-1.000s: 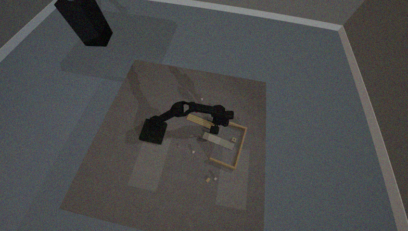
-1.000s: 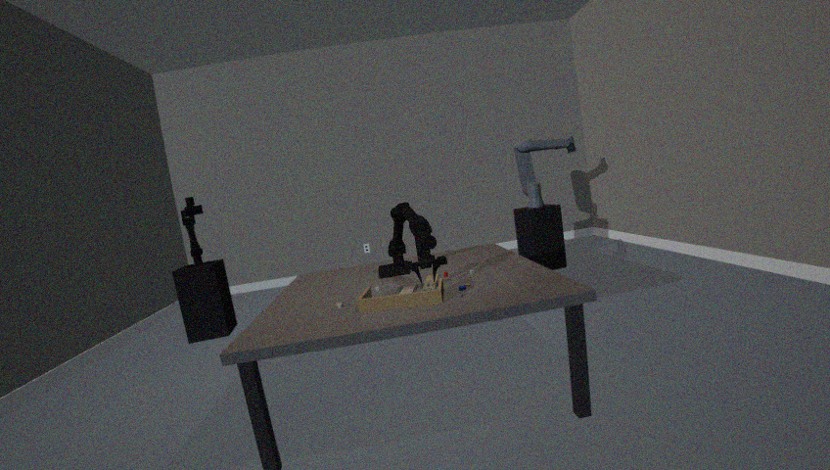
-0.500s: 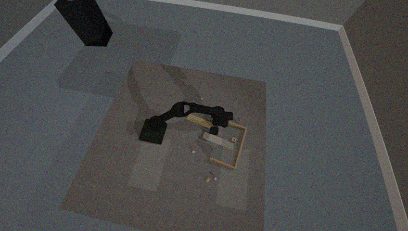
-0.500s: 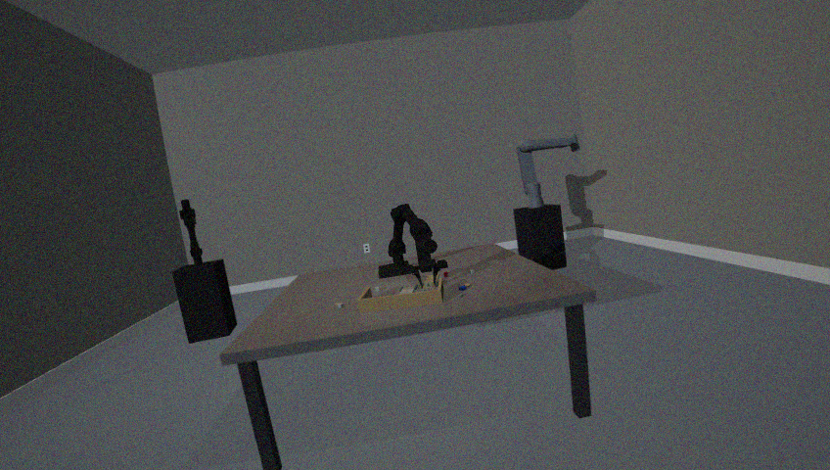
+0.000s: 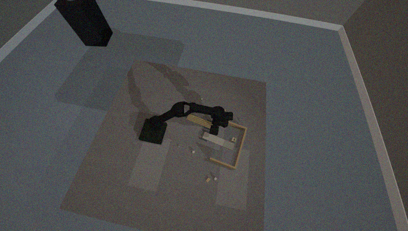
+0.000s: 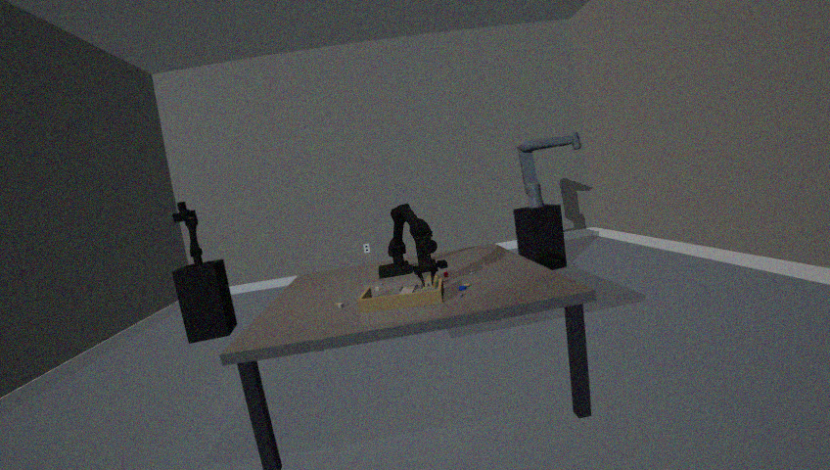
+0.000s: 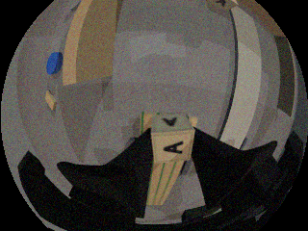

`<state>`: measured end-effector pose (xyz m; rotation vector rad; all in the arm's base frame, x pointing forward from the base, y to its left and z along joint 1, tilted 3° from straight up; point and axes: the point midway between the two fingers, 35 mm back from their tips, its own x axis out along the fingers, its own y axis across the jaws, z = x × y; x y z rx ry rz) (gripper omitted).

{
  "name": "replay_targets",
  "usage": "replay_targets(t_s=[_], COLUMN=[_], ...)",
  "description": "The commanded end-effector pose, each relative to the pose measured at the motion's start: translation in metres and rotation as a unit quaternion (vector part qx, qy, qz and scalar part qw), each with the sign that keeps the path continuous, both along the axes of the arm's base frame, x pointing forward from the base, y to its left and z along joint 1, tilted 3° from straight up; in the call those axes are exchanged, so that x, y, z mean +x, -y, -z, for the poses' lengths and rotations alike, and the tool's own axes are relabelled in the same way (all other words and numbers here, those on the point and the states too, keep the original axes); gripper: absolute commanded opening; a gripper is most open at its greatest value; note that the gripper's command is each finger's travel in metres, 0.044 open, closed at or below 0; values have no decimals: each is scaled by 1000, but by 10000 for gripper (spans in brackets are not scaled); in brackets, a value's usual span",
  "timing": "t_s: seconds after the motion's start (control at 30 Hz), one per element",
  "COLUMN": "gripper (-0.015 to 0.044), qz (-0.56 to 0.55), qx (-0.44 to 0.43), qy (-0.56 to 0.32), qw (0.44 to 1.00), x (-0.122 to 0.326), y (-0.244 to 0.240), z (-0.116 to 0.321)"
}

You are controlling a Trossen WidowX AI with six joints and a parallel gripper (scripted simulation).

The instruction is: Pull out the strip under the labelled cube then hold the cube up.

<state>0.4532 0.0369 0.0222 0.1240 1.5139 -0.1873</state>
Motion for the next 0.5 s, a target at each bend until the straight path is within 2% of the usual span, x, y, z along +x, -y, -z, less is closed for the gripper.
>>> replay_targets(t_s=[0.0, 0.47], gripper=[0, 0], qz=[-1, -2], qx=[0, 1], qy=[0, -4], qw=[1000, 1000], x=[-2, -47], y=[1, 2], z=[-2, -32])
